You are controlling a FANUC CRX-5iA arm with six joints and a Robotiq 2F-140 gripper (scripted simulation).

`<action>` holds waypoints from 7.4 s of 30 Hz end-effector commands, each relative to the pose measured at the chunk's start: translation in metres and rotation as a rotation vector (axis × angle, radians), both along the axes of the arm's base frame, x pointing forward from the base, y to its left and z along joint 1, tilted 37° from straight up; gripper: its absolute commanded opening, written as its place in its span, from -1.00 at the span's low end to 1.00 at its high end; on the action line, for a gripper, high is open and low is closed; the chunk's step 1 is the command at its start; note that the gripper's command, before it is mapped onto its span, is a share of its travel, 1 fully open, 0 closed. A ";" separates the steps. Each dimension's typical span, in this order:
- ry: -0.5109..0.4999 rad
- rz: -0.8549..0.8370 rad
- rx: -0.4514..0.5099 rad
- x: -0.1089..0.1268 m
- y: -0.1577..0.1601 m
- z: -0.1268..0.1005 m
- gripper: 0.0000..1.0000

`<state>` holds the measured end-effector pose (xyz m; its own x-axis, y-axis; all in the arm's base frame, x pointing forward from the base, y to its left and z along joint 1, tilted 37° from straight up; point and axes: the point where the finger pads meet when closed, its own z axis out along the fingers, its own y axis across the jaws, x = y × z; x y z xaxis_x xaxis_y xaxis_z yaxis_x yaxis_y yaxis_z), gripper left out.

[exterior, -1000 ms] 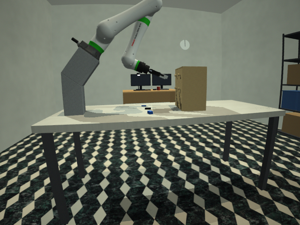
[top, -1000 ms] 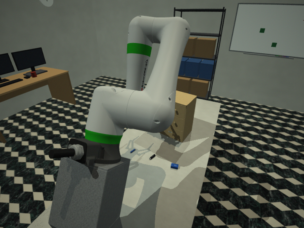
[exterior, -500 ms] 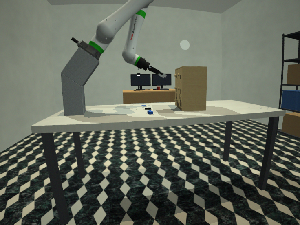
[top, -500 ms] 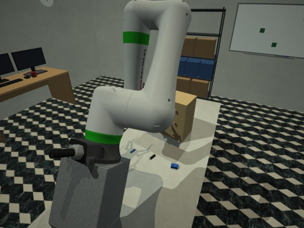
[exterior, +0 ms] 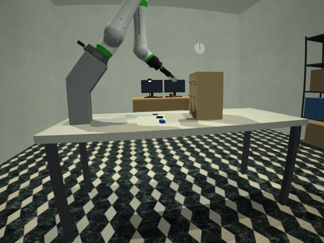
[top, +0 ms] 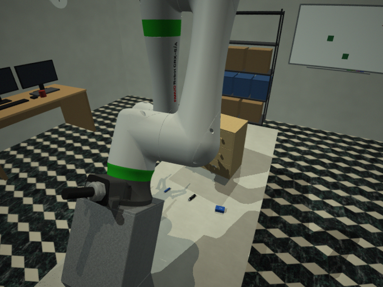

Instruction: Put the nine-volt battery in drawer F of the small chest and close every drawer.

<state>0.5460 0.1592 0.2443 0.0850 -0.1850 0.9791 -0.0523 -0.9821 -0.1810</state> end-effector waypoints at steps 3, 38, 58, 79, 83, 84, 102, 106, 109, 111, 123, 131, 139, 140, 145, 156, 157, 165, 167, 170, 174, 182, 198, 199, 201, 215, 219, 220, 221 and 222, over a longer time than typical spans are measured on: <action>0.206 0.037 0.008 -0.019 -0.001 0.004 1.00; 0.545 0.100 0.026 -0.059 0.000 0.011 1.00; 0.771 0.141 0.038 -0.085 0.000 0.014 1.00; 0.841 0.155 0.042 -0.094 0.001 0.016 1.00; 0.842 0.155 0.042 -0.094 0.001 0.016 1.00; 0.842 0.155 0.042 -0.094 0.001 0.016 1.00; 0.842 0.155 0.042 -0.094 0.001 0.016 1.00; 0.842 0.155 0.042 -0.094 0.001 0.016 1.00; 0.842 0.155 0.042 -0.094 0.001 0.016 1.00; 0.842 0.155 0.042 -0.094 0.001 0.016 1.00; 0.843 0.146 0.057 -0.094 0.000 0.016 1.00; 0.851 0.043 0.234 -0.093 -0.010 0.016 1.00; 0.846 -0.174 0.610 -0.094 -0.045 0.019 1.00; 0.844 -0.198 0.652 -0.094 -0.050 0.019 1.00; 0.830 -0.297 0.820 -0.096 -0.073 0.021 1.00; 0.756 -0.583 1.296 -0.105 -0.121 0.027 1.00; 0.747 -0.607 1.337 -0.106 -0.124 0.028 1.00; 0.669 -0.793 1.653 -0.110 -0.137 0.030 1.00; 0.650 -0.832 1.723 -0.111 -0.139 0.030 1.00; 0.617 -0.896 1.838 -0.111 -0.140 0.030 1.00; 0.570 -0.980 1.991 -0.111 -0.140 0.030 1.00; 0.480 -1.162 2.271 -0.117 -0.133 0.014 1.00; 0.668 -1.625 2.595 -0.157 -0.070 -0.074 1.00; 0.735 -1.610 2.595 -0.161 -0.059 -0.082 1.00; 0.803 -1.587 2.600 -0.165 -0.047 -0.089 1.00; 1.137 -1.114 2.832 -0.148 0.038 -0.090 1.00; 1.129 -1.028 2.877 -0.139 0.043 -0.084 1.00; 1.108 -0.941 2.922 -0.128 0.046 -0.077 1.00; 1.108 -0.941 2.922 -0.128 0.046 -0.077 1.00; 1.108 -0.941 2.922 -0.128 0.046 -0.077 1.00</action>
